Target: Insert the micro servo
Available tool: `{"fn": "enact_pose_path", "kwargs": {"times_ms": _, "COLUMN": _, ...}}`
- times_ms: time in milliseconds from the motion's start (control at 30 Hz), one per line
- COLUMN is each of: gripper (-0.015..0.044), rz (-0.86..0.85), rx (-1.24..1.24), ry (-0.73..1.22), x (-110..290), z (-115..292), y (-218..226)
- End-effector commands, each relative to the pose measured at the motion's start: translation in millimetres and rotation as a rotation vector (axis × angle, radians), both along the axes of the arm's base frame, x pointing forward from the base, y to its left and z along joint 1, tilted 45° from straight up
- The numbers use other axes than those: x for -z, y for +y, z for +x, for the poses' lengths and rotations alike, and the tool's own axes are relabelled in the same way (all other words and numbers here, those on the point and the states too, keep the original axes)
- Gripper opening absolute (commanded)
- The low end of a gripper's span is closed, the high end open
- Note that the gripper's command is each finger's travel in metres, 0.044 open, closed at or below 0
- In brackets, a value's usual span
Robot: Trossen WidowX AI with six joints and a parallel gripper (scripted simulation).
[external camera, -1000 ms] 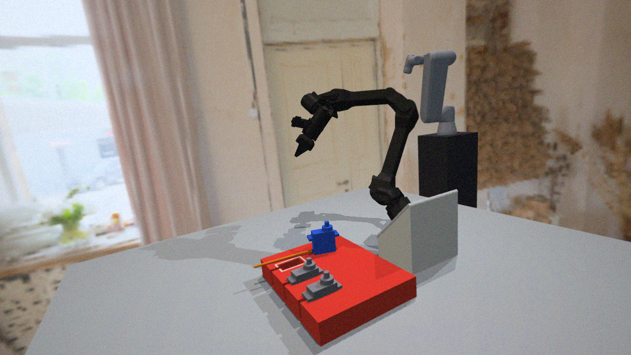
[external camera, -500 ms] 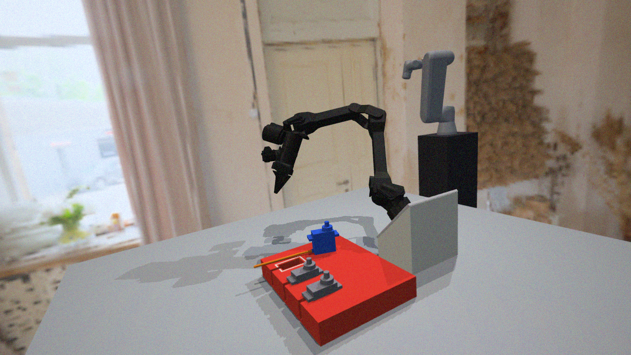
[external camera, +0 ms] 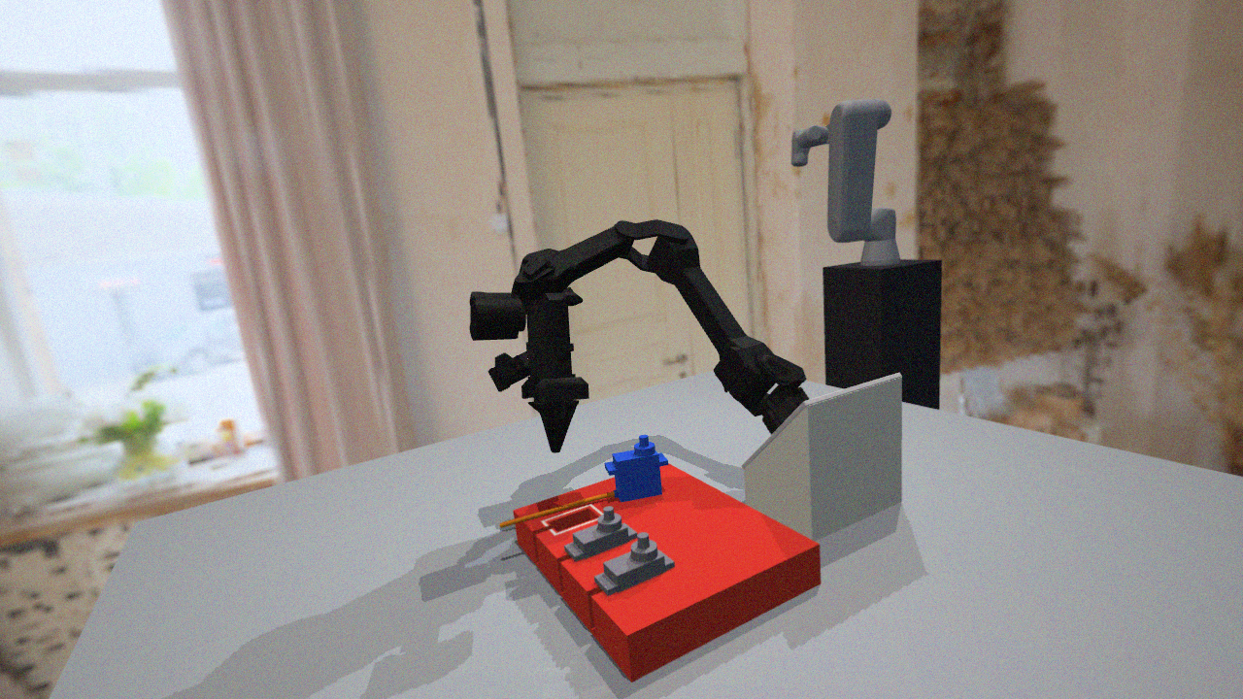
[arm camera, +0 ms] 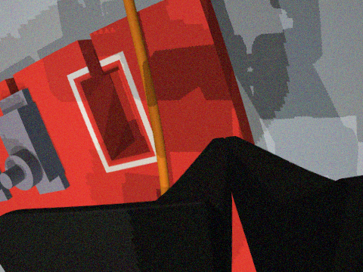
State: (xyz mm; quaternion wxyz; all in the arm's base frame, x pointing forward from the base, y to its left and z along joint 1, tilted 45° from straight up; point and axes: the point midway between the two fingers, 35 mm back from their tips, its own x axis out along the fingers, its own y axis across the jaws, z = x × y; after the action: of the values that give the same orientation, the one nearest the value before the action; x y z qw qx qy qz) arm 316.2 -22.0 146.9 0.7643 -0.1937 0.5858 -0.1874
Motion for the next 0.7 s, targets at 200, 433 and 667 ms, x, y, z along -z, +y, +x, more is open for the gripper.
{"fn": "enact_pose_path", "kwargs": {"times_ms": 200, "gripper": 0.0, "rz": -0.239, "rx": -0.058, "ry": 0.2, "x": 94, "z": -29, "y": 70}}
{"fn": "enact_pose_path", "kwargs": {"times_ms": 433, "gripper": 0.0, "rz": -0.244, "rx": -0.06, "ry": 0.201, "x": 96, "z": -30, "y": 70}}
{"fn": "enact_pose_path", "kwargs": {"times_ms": 667, "gripper": 0.0, "rz": -0.243, "rx": -0.06, "ry": 0.201, "x": 102, "z": -28, "y": 65}}
